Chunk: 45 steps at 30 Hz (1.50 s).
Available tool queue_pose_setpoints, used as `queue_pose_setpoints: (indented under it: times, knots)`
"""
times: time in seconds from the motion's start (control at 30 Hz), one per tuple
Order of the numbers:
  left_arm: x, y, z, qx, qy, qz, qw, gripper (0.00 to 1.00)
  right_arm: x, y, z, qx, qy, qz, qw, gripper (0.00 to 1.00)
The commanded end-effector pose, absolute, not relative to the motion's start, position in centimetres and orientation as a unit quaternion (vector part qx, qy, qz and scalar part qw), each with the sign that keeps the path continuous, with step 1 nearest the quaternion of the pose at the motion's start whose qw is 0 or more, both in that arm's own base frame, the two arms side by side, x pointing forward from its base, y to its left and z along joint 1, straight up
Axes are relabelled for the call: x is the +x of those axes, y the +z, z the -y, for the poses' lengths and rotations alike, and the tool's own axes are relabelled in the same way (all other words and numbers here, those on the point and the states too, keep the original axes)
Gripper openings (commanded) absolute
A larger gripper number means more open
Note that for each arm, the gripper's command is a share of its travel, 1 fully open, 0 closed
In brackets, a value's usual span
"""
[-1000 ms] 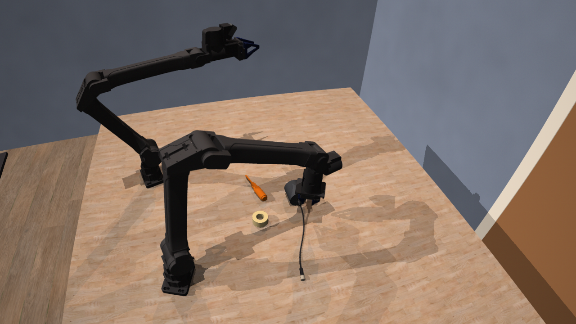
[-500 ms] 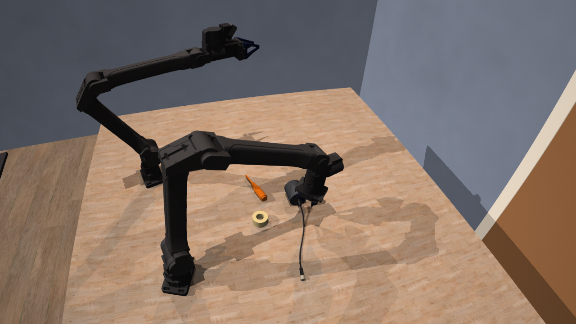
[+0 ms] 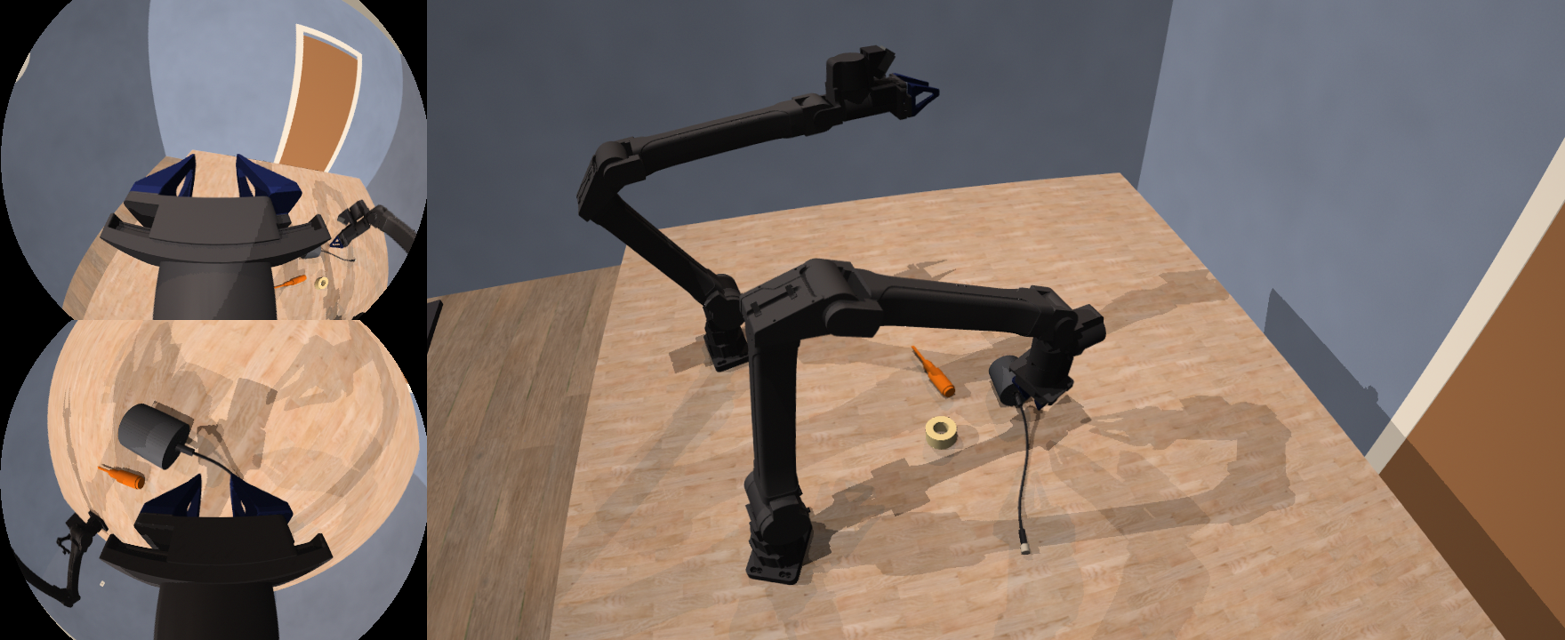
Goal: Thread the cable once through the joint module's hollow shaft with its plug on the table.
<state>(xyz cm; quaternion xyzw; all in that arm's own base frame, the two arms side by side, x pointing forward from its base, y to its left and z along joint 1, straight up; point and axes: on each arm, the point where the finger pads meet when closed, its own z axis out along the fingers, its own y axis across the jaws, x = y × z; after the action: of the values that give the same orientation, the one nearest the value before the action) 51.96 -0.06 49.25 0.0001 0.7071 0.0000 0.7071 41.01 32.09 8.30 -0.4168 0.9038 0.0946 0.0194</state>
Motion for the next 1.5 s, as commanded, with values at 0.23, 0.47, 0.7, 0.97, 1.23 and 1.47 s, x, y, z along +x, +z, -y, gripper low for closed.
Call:
queue_pose_setpoints:
  times: [0.23,0.47,0.7,0.97,1.23,1.47]
  knots:
    - [51.80,51.39,0.03,0.002,0.002,-0.692,0.722,0.46,41.29,7.01,-32.14,-0.292,0.107,-0.950,0.004,0.32]
    - [51.80,51.39,0.03,0.002,0.002,-0.692,0.722,0.46,41.25,6.68,-31.91,-0.208,0.116,-0.971,-0.009,0.32]
    - [51.80,51.39,0.03,0.002,0.002,-0.692,0.722,0.46,41.10,6.49,-32.03,-0.127,0.125,-0.984,-0.021,0.32]
    - [51.80,51.39,0.03,0.002,0.002,-0.692,0.722,0.46,41.02,6.39,-32.13,-0.056,0.131,-0.989,-0.033,0.32]
    - [51.80,51.39,0.03,0.002,0.002,-0.692,0.722,0.46,40.76,6.24,-32.39,0.036,0.138,-0.989,-0.050,0.32]
    - [51.80,51.39,0.03,0.002,0.002,-0.692,0.722,0.46,40.75,6.14,-32.31,0.096,0.141,-0.983,-0.061,0.32]
